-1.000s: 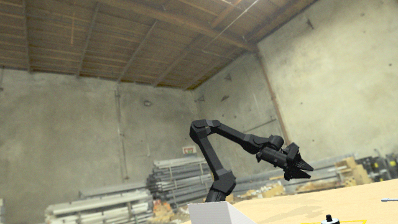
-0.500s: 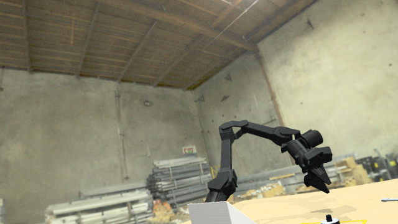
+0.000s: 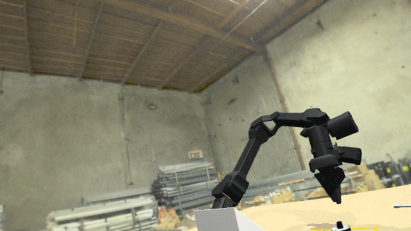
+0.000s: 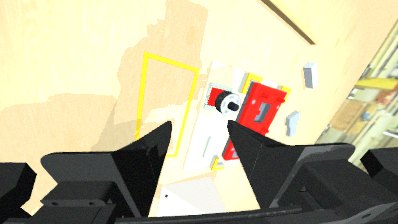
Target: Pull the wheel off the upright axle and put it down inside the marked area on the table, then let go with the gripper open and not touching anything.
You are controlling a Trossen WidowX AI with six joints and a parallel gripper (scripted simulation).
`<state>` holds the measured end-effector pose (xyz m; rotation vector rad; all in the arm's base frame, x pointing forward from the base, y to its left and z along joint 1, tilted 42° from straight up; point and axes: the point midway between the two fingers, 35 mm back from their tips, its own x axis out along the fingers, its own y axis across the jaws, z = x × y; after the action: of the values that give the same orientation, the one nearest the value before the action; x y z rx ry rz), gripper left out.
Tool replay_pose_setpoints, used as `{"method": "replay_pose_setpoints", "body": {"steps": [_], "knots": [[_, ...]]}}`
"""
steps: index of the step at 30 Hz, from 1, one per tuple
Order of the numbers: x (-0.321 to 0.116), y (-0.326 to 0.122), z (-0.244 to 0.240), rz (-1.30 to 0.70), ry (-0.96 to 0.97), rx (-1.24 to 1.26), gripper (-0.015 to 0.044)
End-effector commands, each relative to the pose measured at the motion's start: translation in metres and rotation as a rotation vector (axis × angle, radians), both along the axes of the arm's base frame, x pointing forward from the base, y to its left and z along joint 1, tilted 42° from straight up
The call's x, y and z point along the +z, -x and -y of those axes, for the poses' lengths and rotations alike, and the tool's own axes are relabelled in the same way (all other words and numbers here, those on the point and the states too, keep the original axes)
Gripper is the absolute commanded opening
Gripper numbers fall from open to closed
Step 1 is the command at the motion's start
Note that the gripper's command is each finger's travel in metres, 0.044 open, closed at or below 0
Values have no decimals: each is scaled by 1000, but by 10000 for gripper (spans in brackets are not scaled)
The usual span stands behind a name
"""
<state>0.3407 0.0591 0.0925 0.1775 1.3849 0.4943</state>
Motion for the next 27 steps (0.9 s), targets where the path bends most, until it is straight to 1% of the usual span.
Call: {"method": "replay_pose_setpoints", "body": {"steps": [1,7,15,19,27], "knots": [[-13,-7,27,-95,-105,-51,300],[-28,-16,68,-206,-290,-171,300],[-34,-16,75,-209,-295,-175,300],[-42,-18,68,-208,-295,-175,300],[-82,-20,32,-208,-297,-175,300]]}}
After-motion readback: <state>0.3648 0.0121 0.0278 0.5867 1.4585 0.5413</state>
